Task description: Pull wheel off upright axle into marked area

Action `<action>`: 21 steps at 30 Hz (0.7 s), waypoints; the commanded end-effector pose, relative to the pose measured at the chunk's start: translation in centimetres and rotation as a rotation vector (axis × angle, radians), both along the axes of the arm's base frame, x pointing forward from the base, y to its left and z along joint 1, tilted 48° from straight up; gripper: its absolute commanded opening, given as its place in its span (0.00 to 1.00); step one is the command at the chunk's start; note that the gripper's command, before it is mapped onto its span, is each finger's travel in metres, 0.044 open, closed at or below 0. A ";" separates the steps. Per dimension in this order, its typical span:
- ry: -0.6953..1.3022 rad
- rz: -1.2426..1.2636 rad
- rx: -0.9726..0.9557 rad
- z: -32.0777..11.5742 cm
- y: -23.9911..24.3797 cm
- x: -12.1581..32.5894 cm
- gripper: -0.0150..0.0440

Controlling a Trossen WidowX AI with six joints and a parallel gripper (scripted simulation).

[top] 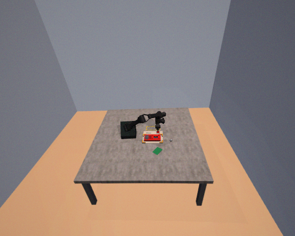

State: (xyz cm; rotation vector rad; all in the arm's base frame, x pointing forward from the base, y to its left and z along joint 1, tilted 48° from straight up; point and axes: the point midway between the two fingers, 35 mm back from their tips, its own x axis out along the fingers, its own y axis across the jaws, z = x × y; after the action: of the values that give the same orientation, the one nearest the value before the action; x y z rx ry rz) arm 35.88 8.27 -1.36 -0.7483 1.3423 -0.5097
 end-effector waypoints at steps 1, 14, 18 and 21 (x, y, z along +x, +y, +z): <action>-0.005 -0.004 0.008 0.2 0.2 0.1 0.25; -0.004 -0.004 0.009 2.6 2.6 -0.9 0.25; 0.004 0.004 -0.002 2.0 2.3 -1.0 0.25; 0.004 0.004 0.004 0.8 3.5 -1.9 0.25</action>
State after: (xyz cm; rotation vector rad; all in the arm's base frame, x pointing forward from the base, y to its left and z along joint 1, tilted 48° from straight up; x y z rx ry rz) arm 34.82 10.91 0.67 -0.7486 1.3361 -0.5067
